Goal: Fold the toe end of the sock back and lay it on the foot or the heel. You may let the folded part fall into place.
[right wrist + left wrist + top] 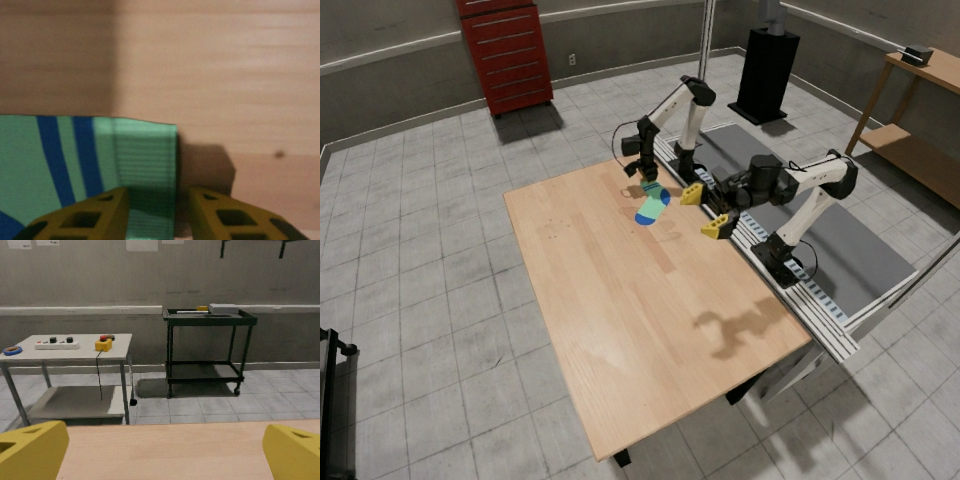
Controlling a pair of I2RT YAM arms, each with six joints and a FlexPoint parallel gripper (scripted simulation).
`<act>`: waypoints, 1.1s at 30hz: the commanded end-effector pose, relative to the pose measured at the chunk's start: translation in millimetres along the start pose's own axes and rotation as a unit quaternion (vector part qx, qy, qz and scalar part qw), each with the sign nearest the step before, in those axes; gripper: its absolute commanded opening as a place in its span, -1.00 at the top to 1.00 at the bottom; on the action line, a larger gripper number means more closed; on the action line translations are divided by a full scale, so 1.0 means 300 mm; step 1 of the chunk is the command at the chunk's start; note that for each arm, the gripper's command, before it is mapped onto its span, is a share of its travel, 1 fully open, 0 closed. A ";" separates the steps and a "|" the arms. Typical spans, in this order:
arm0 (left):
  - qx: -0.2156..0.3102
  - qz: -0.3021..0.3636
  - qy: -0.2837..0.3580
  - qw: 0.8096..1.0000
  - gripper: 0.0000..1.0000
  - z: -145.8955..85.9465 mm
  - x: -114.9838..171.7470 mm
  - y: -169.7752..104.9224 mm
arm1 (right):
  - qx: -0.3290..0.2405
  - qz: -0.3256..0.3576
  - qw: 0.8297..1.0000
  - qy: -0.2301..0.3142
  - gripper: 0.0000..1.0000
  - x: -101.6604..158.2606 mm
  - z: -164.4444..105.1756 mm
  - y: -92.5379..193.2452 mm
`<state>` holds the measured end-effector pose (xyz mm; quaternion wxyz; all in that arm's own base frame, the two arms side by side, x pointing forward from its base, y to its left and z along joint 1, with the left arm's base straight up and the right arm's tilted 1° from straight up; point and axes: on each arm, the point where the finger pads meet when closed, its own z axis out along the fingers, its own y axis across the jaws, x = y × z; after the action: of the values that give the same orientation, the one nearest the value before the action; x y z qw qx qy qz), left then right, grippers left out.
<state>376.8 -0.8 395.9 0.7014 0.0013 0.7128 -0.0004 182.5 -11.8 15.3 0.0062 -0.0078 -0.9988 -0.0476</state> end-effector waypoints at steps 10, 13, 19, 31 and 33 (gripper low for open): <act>-0.001 -0.001 -0.008 1.000 -1.00 -0.005 -0.021 0.003 | -0.025 -0.017 0.999 0.012 0.46 0.014 0.052 0.035; -0.001 -0.001 -0.008 1.000 -1.00 -0.005 -0.021 0.003 | -0.034 -0.018 0.999 0.013 0.50 0.015 0.055 0.043; -0.001 -0.001 -0.008 1.000 -1.00 -0.005 -0.021 0.003 | -0.029 -0.006 0.999 0.014 0.58 0.016 0.055 0.038; -0.001 -0.001 -0.008 1.000 -1.00 -0.005 -0.021 0.003 | -0.029 -0.007 0.999 0.014 0.71 0.016 0.055 0.037; -0.001 -0.001 -0.008 1.000 -1.00 -0.005 -0.021 0.003 | -0.029 -0.007 0.999 0.013 0.73 0.015 0.054 0.038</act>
<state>376.8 -0.8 395.9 0.7014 0.0013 0.7128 -0.0004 183.5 -4.1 15.1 0.0048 -0.0031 -0.9975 -0.0710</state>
